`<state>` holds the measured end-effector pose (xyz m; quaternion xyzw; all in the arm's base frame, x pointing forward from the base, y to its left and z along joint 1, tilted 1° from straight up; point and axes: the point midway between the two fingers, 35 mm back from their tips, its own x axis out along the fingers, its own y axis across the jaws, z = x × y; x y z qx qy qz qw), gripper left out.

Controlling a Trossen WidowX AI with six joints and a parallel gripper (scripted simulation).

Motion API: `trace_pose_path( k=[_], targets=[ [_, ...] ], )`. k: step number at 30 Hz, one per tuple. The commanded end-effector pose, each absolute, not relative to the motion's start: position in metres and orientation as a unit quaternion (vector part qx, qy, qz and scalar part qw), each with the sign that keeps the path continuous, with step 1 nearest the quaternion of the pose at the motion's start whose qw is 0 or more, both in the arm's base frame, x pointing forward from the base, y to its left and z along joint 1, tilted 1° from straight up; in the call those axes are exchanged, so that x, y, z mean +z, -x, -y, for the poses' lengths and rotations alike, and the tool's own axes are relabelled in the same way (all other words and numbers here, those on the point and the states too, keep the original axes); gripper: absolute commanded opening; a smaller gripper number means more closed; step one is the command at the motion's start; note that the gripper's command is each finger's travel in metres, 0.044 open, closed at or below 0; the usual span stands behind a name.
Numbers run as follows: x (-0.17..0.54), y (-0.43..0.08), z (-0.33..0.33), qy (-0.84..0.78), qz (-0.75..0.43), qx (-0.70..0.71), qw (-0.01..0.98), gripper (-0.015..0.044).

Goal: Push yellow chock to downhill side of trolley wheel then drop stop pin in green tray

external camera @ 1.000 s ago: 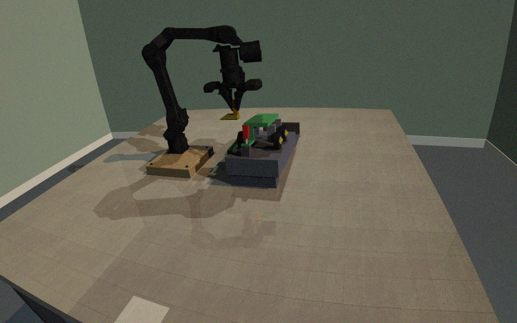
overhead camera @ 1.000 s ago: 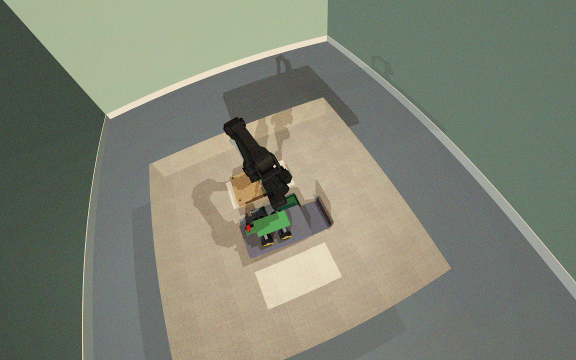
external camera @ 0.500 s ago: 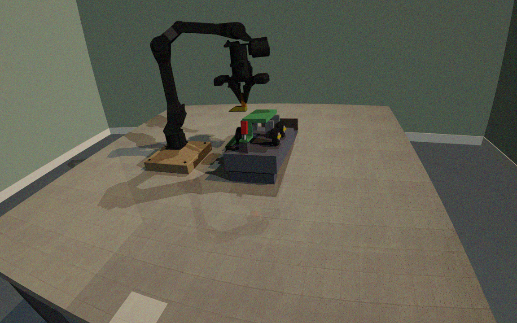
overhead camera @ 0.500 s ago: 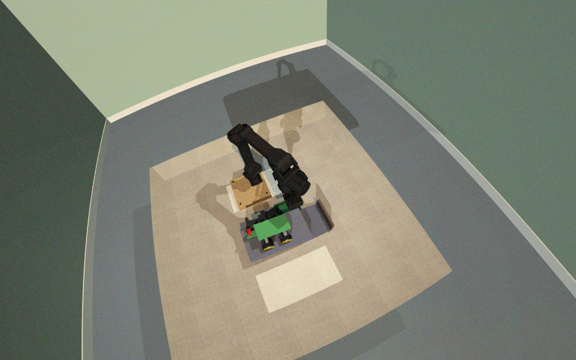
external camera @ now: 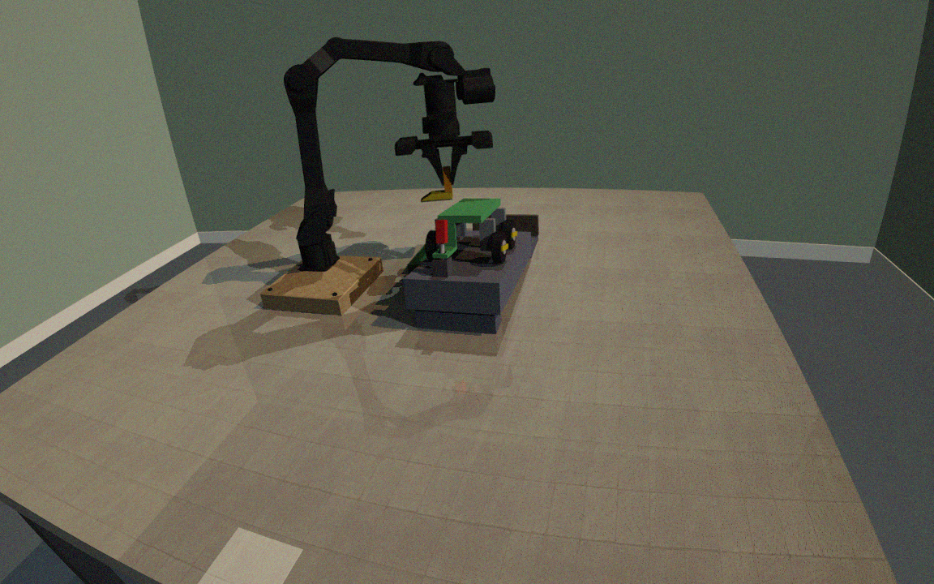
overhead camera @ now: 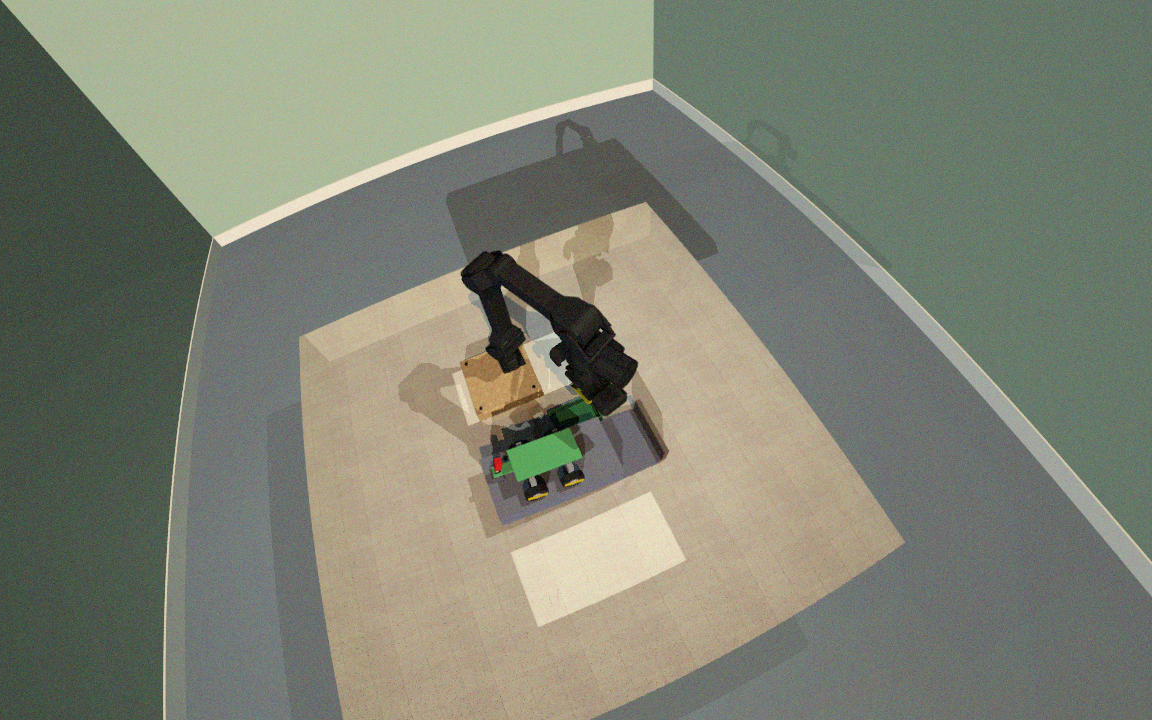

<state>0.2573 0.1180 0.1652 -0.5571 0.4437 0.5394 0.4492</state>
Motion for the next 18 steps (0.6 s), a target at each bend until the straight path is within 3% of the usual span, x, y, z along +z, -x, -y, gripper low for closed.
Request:
trace_pose_path(
  k=[1, 18],
  targets=[
    [0.1652, -0.2584, -0.1184, 0.588, -0.411, 0.566, 0.406, 0.0000],
    [0.1650, -0.2584, -0.1201, 0.688, -0.236, 0.658, 0.196, 0.0000]
  ],
)
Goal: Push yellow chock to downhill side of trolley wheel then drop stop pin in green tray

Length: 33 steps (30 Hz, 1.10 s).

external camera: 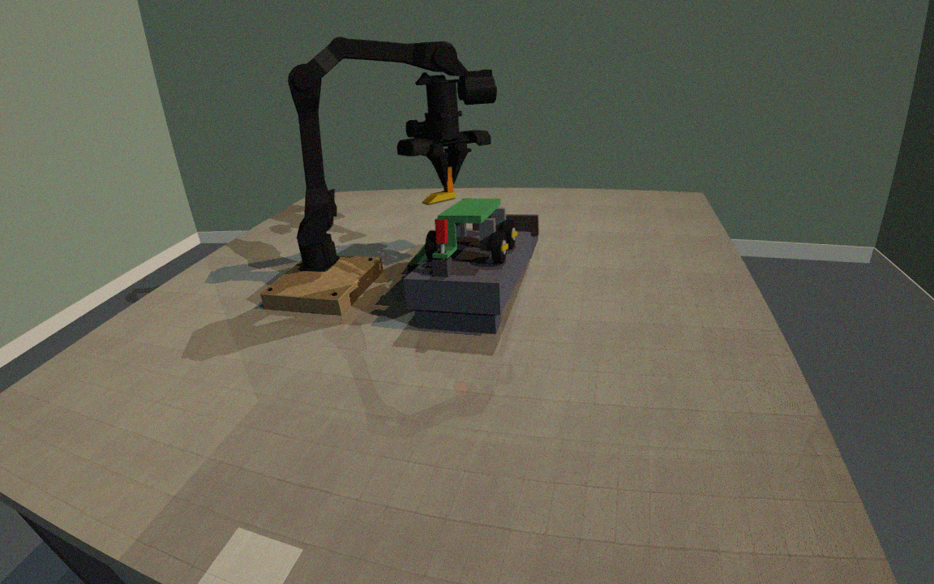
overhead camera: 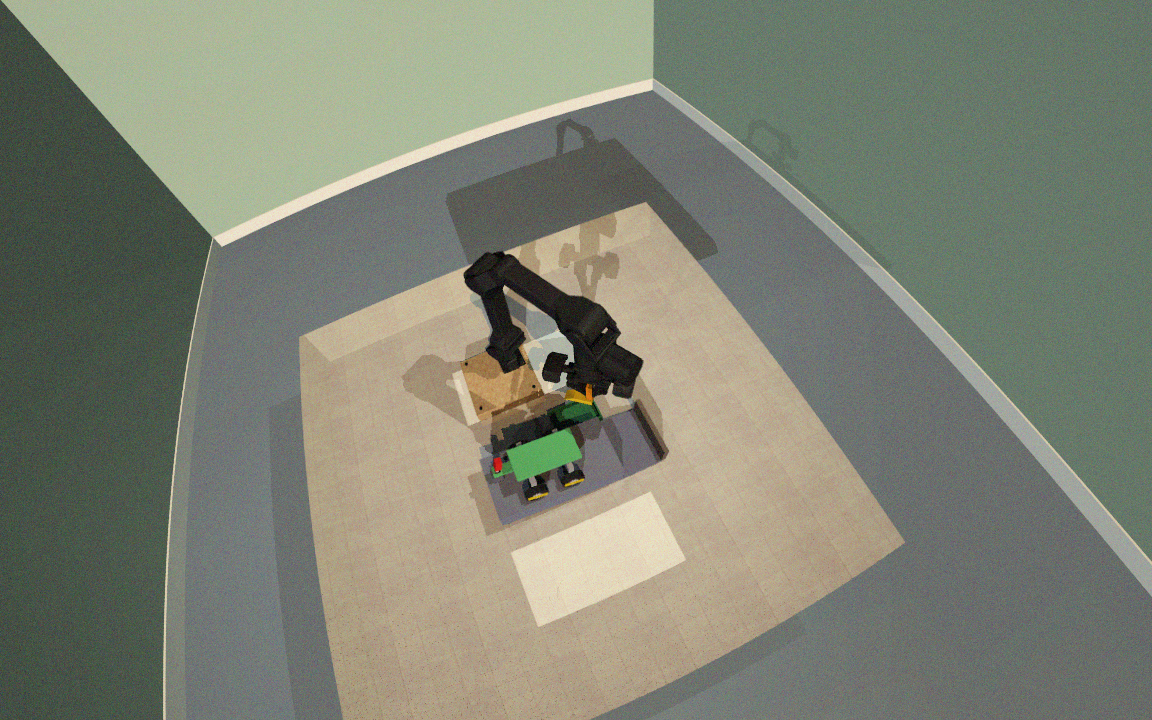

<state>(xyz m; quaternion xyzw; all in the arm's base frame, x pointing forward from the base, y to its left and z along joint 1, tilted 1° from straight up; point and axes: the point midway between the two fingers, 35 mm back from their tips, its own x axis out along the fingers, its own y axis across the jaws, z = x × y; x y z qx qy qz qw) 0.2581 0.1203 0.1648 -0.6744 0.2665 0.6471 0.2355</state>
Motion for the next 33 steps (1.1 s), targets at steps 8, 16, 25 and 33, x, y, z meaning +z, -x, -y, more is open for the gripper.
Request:
trace_pose_path(
  k=[8, 16, 25, 33],
  targets=[
    [0.165, -0.258, -0.121, 0.711, -0.146, 0.682, 0.088, 0.0000],
    [0.165, -0.258, -0.122, 0.718, -0.060, 0.694, -0.013, 0.0000],
    [0.164, -0.264, -0.122, 0.718, -0.058, 0.694, -0.015, 0.0000],
    [0.160, -0.286, -0.123, 0.718, -0.058, 0.693, -0.015, 0.0000]
  ],
)
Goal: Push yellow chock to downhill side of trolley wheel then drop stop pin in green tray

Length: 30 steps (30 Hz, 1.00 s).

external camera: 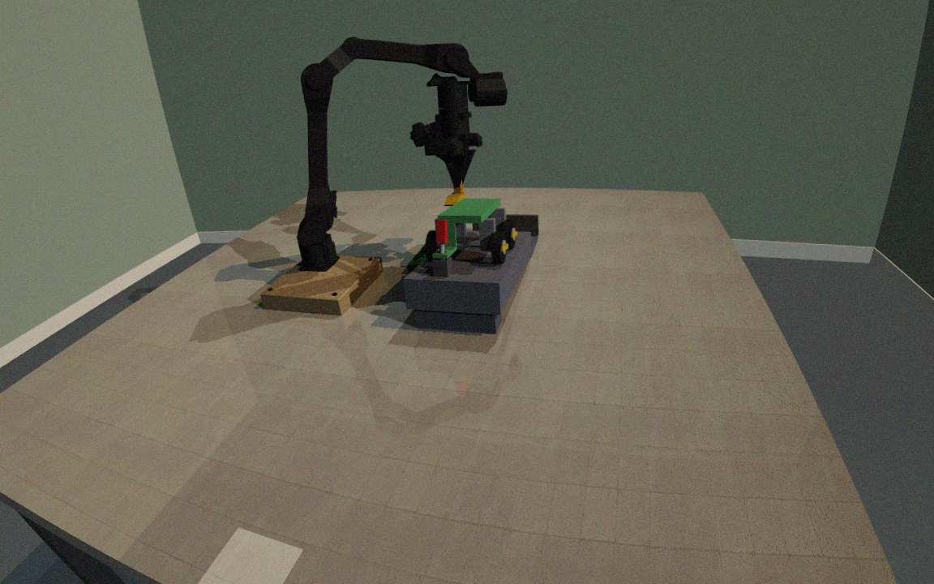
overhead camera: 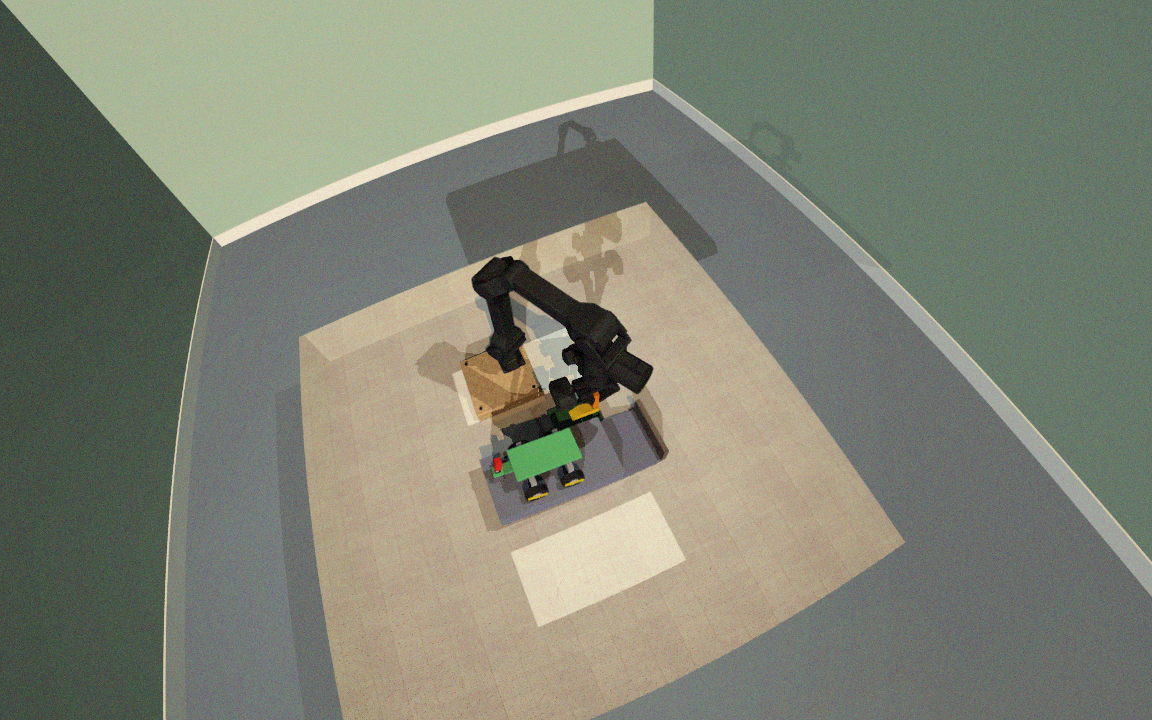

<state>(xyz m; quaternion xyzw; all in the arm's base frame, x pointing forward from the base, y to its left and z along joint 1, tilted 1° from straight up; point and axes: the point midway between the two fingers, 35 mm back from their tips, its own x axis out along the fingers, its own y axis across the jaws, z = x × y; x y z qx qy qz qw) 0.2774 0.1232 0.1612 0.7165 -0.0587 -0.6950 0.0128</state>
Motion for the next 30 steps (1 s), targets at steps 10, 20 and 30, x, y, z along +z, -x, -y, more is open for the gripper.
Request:
trace_pose_path(
  k=[10, 20, 30],
  targets=[
    [0.145, -0.289, -0.122, -0.719, 0.058, -0.693, 0.015, 0.0000],
    [0.122, -0.290, -0.121, -0.719, 0.059, -0.693, 0.015, 0.0000],
    [0.098, -0.291, -0.117, -0.719, 0.059, -0.693, 0.015, 0.0000]
  ],
)
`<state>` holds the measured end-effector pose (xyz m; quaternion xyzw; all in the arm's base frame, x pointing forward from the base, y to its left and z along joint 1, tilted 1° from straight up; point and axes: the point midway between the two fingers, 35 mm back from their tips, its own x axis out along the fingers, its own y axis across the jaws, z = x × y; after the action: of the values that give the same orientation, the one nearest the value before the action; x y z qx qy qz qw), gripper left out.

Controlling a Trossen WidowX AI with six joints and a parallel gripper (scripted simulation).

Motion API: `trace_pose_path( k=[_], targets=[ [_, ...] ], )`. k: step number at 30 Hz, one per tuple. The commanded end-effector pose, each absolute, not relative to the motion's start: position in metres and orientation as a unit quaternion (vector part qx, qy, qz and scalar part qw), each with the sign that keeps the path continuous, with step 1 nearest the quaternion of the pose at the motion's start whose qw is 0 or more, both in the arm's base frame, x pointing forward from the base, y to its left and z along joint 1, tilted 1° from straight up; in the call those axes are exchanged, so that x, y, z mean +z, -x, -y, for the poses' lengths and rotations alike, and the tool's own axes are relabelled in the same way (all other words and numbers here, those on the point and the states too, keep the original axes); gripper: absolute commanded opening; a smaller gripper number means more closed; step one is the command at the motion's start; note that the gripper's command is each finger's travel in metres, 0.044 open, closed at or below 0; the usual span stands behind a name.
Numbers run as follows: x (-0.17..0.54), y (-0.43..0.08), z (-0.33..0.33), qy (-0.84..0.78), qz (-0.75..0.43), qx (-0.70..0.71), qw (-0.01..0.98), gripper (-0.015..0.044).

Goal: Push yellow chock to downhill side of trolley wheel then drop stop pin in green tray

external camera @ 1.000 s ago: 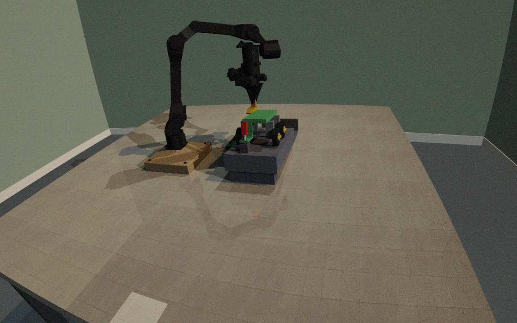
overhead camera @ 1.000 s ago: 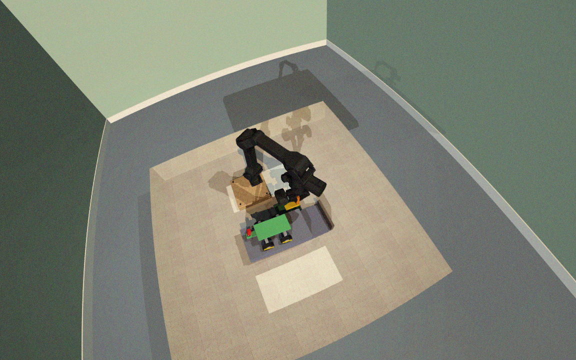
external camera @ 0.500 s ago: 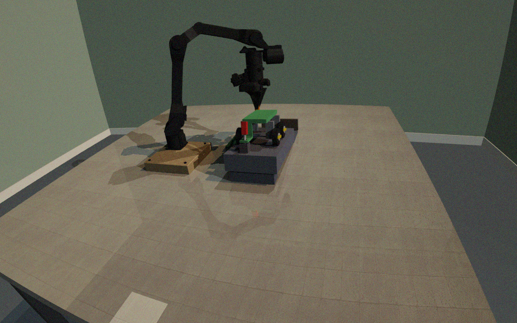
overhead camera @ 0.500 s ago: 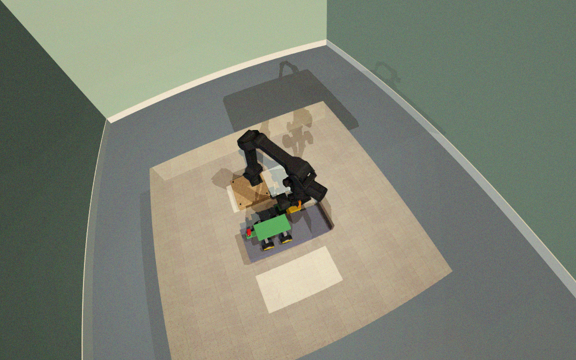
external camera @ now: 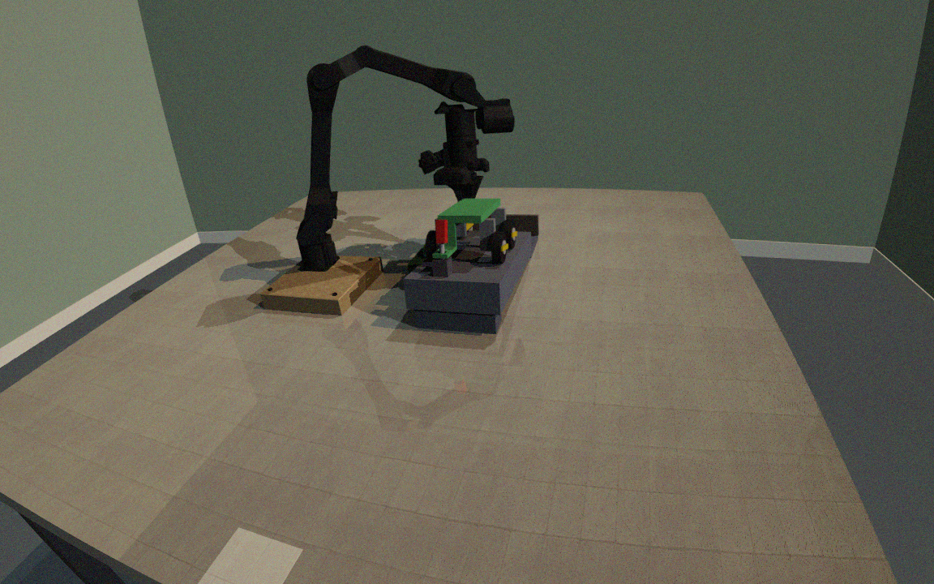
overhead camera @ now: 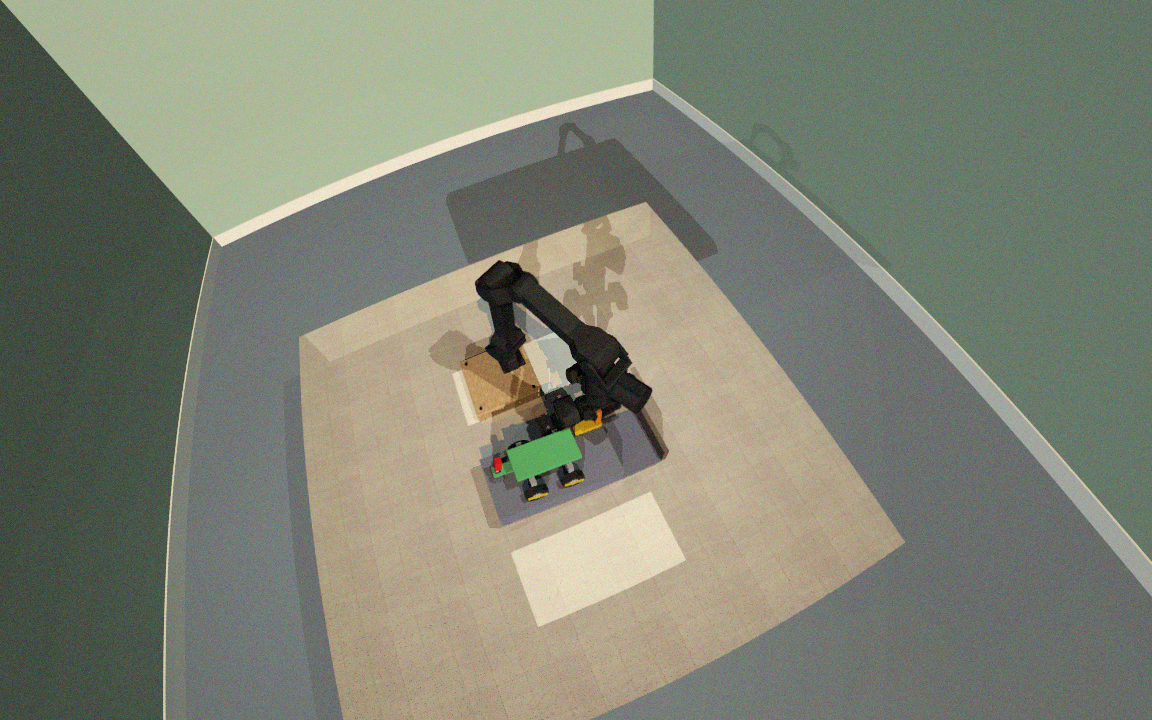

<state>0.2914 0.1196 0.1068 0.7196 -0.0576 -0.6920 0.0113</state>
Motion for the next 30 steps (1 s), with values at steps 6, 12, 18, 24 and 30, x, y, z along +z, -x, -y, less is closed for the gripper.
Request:
trace_pose_path(
  k=[6, 12, 18, 24, 30],
  targets=[
    [0.096, -0.291, -0.116, -0.719, 0.059, -0.693, 0.015, 0.0000],
    [0.098, -0.290, -0.111, -0.719, 0.059, -0.693, 0.016, 0.0000],
    [0.099, -0.290, -0.105, -0.719, 0.059, -0.693, 0.016, 0.0000],
    [0.100, -0.290, -0.099, -0.719, 0.059, -0.693, 0.016, 0.0000],
    [0.101, -0.290, -0.093, -0.719, 0.059, -0.693, 0.016, 0.0000]
  ],
)
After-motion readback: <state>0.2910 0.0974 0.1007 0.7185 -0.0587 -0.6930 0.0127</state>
